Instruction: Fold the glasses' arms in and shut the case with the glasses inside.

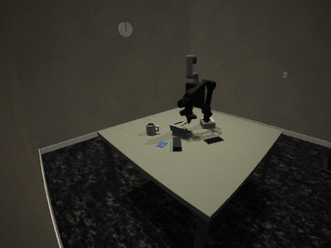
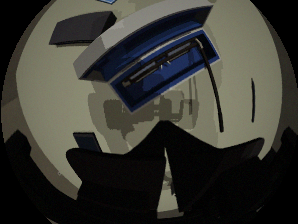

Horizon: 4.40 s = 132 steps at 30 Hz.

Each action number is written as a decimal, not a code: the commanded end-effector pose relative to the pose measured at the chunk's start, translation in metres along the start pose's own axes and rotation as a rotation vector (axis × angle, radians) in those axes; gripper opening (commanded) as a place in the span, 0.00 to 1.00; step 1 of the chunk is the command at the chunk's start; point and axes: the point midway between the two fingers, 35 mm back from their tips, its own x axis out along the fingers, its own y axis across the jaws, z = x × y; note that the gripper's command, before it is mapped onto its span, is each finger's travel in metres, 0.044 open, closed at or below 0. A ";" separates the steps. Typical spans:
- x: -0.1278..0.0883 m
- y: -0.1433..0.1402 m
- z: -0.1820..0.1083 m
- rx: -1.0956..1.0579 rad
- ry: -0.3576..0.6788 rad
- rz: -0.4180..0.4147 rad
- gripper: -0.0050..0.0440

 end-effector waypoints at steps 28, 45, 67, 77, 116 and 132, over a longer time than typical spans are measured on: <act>0.000 -0.048 0.035 -0.950 0.004 0.002 0.10; -0.001 -0.079 0.049 -1.471 0.001 0.006 0.10; -0.001 -0.118 0.061 -2.077 -0.009 0.008 0.10; 0.049 -0.118 0.060 -2.077 -0.009 0.008 0.10; 0.050 -0.096 0.048 -2.077 -0.009 0.008 0.10; 0.050 -0.088 0.044 -2.077 -0.009 0.008 0.10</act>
